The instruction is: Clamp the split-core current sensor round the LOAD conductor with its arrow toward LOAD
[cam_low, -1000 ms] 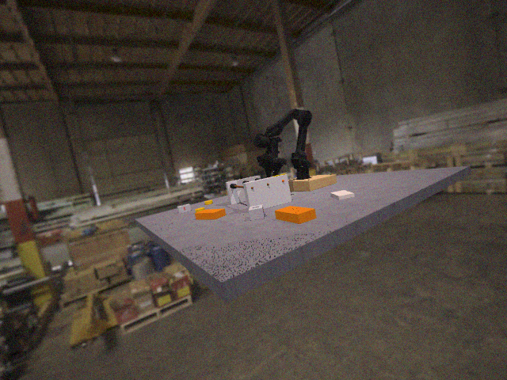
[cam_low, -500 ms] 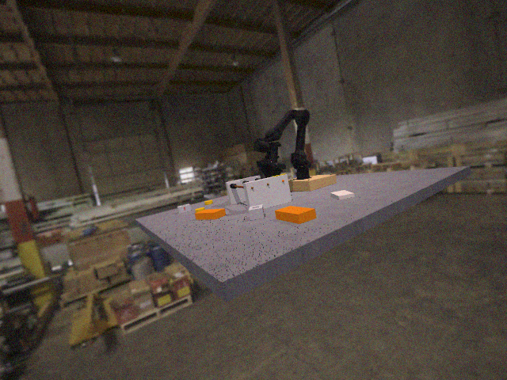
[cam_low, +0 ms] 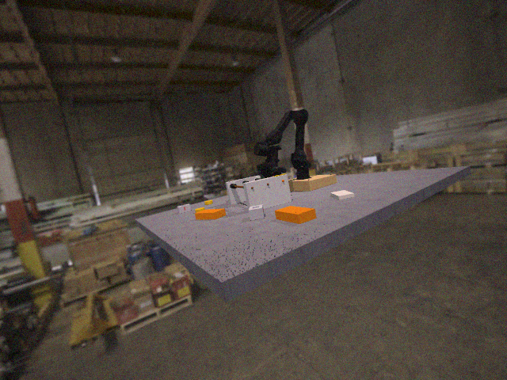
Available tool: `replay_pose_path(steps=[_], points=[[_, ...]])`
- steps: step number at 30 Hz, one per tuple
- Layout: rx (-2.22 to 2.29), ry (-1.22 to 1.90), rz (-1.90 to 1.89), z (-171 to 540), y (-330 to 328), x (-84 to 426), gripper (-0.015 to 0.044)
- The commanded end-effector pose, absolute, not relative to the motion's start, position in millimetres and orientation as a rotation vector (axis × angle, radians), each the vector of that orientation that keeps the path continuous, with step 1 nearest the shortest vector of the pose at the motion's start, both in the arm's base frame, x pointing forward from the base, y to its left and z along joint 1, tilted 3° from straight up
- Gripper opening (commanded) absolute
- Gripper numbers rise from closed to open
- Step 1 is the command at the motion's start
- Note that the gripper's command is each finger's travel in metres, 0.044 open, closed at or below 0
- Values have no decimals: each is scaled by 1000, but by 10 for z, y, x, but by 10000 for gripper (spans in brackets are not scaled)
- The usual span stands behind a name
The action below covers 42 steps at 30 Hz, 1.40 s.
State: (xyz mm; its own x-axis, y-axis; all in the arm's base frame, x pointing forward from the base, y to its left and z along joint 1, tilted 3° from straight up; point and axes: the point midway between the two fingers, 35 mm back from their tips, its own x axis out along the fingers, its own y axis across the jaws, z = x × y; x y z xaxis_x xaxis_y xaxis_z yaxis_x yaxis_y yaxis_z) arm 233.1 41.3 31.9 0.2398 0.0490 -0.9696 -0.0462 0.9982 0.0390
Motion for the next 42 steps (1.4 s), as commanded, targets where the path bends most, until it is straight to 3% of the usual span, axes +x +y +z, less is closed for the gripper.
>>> replay_pose_path(steps=[1,2,15,18,42], points=[[3,1326,65,324,414,2333,180],[3,1326,65,324,414,2333,153],[3,1326,65,324,414,2333,67],[2,1329,58,338,401,2324,0],[2,1333,58,352,448,1741,0]])
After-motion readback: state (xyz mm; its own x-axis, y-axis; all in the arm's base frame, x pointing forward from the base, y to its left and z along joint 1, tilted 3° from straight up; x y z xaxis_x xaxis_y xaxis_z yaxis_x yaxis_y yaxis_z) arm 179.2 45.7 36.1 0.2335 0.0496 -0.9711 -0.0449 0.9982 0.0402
